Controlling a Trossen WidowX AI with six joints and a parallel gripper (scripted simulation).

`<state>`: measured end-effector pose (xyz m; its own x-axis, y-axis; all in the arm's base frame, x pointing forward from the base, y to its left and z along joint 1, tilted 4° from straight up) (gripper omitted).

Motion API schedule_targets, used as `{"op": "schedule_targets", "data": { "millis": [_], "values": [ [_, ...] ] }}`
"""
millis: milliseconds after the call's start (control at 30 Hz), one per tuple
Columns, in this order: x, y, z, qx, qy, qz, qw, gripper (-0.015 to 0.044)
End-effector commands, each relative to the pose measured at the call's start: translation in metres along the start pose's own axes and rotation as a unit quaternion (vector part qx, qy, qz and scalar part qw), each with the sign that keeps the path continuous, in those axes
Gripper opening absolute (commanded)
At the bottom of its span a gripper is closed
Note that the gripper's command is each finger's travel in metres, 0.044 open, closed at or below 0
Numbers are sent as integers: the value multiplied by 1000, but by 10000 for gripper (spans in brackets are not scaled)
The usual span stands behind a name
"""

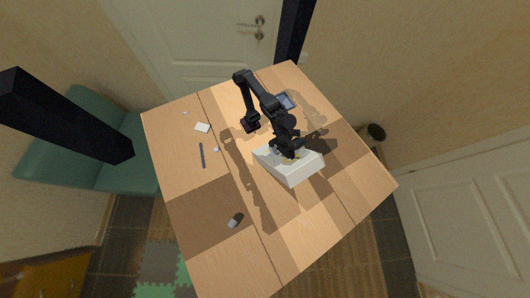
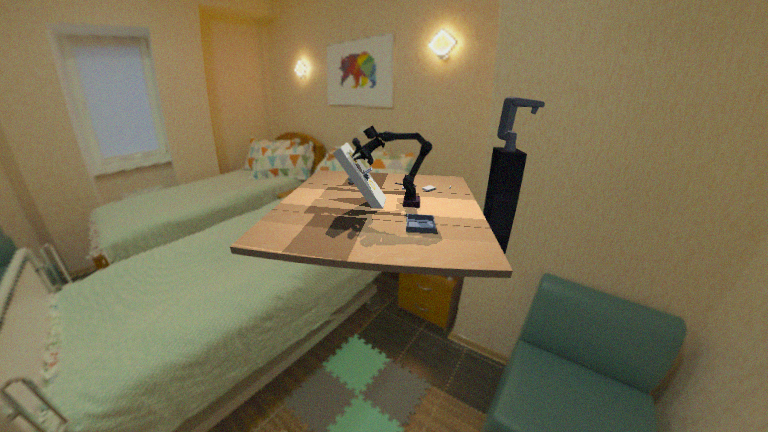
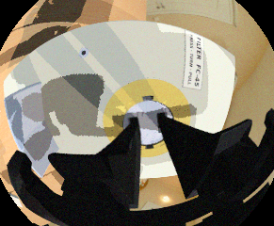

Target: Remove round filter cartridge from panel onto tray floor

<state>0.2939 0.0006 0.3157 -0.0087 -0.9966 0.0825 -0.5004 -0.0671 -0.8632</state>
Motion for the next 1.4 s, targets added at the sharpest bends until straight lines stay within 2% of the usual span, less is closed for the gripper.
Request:
{"op": "schedule_targets", "data": {
  "millis": [0,900,933,1200,1233,1367],
  "values": [
    [-1,0,6,-2,-3,-3,1000,93],
    [-1,0,12,-2,-3,-3,1000,93],
    [0,0,3,1,-1,0,1000,86],
    [0,0,3,1,-1,0,1000,33],
    [0,0,3,1,-1,0,1000,6],
    [0,0,5,0,-1,11,1000,0]
  ]
}}
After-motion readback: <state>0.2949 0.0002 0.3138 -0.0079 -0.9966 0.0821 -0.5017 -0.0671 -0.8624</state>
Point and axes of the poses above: the point midway between the two fingers, 35 mm back from their tips, its own z axis out along the fingers, its own y axis across the jaws, x = y × z, the point moved 4 cm from there along -z, back along the fingers, and after that the axes turned 9 degrees about z, right-handed, at the moved point
